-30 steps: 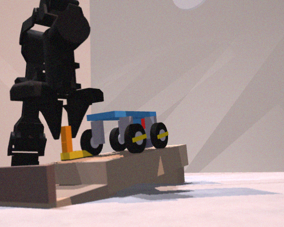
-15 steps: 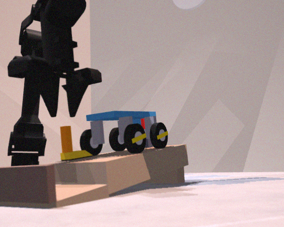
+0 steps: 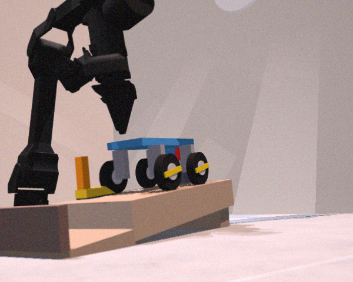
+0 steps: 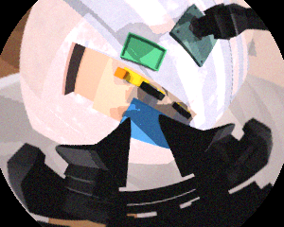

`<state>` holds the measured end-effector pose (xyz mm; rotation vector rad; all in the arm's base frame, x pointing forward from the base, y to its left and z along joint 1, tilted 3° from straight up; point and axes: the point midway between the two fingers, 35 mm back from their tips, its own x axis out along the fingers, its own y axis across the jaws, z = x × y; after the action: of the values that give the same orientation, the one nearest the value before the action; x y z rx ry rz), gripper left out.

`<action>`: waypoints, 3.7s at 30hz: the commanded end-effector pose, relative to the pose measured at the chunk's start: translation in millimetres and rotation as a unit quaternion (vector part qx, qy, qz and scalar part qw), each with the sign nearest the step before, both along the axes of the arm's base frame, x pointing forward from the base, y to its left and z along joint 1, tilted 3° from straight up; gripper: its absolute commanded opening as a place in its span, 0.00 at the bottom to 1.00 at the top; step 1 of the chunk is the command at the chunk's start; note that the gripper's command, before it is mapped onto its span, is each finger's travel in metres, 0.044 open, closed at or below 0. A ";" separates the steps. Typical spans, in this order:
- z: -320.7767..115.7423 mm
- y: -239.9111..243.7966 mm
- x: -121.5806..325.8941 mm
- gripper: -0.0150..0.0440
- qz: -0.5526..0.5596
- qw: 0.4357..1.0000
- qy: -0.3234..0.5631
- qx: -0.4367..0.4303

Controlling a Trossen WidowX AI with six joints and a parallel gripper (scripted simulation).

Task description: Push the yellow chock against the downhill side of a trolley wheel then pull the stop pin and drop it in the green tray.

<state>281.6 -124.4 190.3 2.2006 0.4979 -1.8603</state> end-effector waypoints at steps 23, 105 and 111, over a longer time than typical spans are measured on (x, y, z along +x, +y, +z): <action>30.3 143.2 32.0 0.58 0.470 0.878 -0.089 0.034; -16.1 160.9 36.1 0.25 0.470 0.878 -0.090 0.034; -13.5 160.1 35.8 0.25 0.470 0.878 -0.090 0.034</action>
<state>317.7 36.1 171.8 1.6254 1.3098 -1.1099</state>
